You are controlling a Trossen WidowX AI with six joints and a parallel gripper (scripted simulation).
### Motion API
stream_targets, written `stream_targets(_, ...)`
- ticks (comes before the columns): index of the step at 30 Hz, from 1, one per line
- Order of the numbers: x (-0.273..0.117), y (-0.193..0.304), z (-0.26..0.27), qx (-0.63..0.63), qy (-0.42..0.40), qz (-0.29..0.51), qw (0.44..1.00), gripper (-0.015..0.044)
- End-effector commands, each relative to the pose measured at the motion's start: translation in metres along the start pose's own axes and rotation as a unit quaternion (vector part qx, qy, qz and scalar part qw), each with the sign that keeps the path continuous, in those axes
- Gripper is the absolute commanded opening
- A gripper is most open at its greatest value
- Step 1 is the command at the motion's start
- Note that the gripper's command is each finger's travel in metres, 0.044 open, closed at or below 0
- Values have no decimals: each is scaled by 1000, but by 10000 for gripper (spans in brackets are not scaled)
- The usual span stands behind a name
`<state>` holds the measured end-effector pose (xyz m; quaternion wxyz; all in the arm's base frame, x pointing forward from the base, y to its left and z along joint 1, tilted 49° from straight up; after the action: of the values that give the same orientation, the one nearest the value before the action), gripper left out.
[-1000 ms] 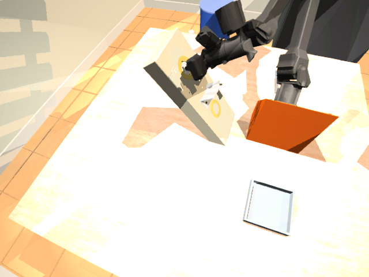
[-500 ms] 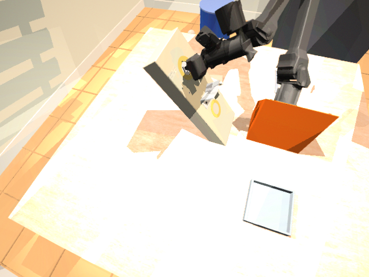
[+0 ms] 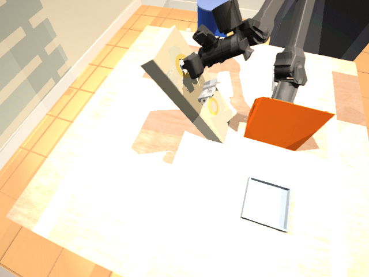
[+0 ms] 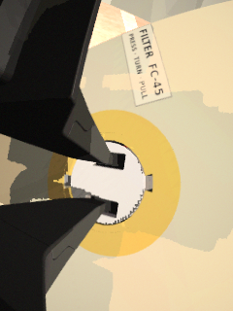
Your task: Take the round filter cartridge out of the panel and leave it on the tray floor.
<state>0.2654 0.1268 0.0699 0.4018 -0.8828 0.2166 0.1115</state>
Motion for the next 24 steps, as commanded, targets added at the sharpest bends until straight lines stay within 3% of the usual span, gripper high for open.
stream_targets(1,0,1,1,-4,-2,1,1000,96)
stream_targets(24,0,-1,0,-4,-2,1,1000,96)
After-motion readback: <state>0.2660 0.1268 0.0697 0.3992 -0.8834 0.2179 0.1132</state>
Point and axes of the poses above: the point midway between the two fingers, 35 mm back from their tips, its own x axis out along the fingers, its own z axis across the jaws, y = z × x, the point moved 4 cm from there along -x, back along the fingers, and after that the axes turned 9 degrees about -x, right-handed, at the moved point
